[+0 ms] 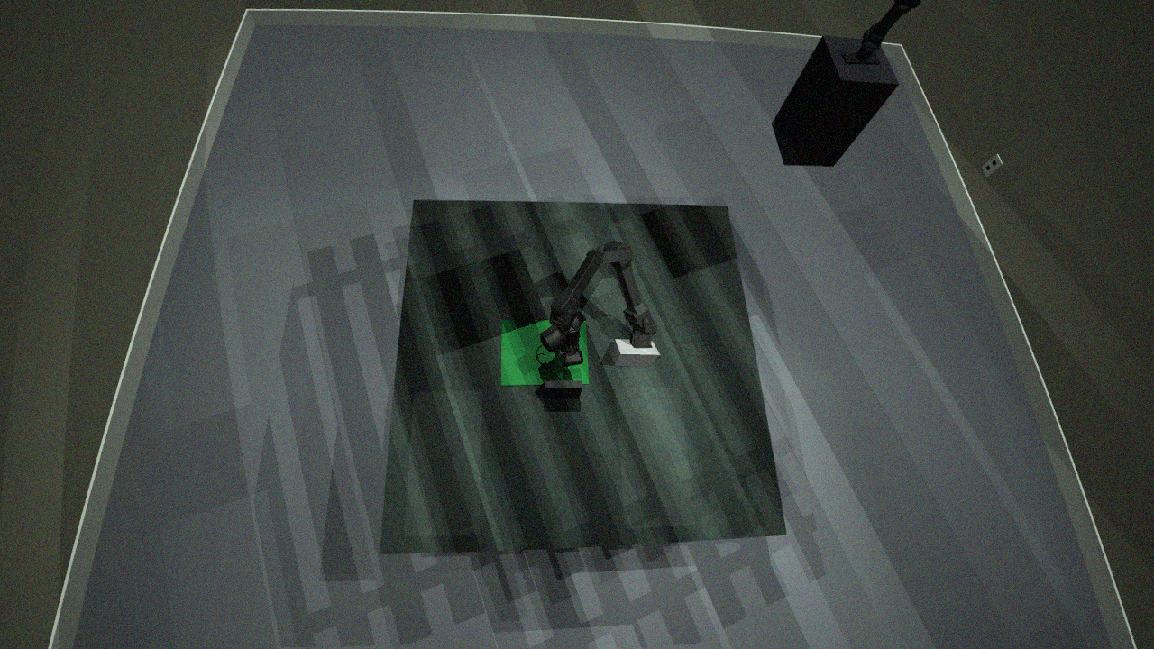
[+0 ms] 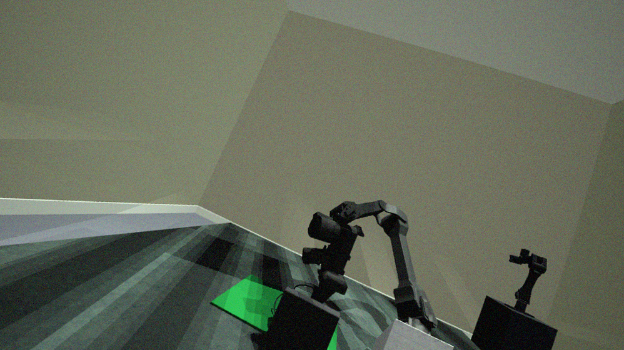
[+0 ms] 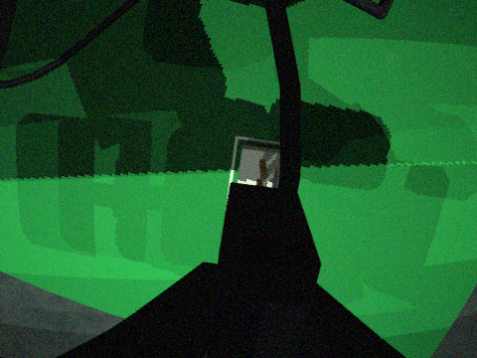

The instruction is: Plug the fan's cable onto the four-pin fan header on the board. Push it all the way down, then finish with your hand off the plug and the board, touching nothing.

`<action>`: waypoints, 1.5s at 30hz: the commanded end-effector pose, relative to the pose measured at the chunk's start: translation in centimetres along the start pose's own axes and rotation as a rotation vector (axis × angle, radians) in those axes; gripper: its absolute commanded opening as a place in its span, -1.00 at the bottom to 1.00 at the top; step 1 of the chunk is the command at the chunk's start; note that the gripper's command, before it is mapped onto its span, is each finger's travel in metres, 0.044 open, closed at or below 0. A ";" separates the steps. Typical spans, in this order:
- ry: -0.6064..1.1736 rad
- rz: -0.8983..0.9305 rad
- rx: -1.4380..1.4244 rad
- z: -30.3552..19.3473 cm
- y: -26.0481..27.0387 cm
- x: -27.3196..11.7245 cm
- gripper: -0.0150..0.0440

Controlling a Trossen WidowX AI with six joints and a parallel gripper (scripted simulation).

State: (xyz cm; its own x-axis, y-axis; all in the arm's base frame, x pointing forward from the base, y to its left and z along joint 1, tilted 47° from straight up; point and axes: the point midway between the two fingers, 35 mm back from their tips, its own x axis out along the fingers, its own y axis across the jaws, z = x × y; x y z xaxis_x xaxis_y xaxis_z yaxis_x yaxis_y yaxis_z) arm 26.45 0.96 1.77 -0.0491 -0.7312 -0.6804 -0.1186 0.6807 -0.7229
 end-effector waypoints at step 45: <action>-0.001 0.004 0.000 0.0 -0.2 2.3 -0.49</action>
State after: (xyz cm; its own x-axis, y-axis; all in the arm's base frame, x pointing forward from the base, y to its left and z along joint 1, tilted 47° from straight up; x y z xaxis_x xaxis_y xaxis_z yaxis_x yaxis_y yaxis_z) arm 26.37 -0.77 0.43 -0.0499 -0.7254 -0.6865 -0.1138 0.6870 -0.7177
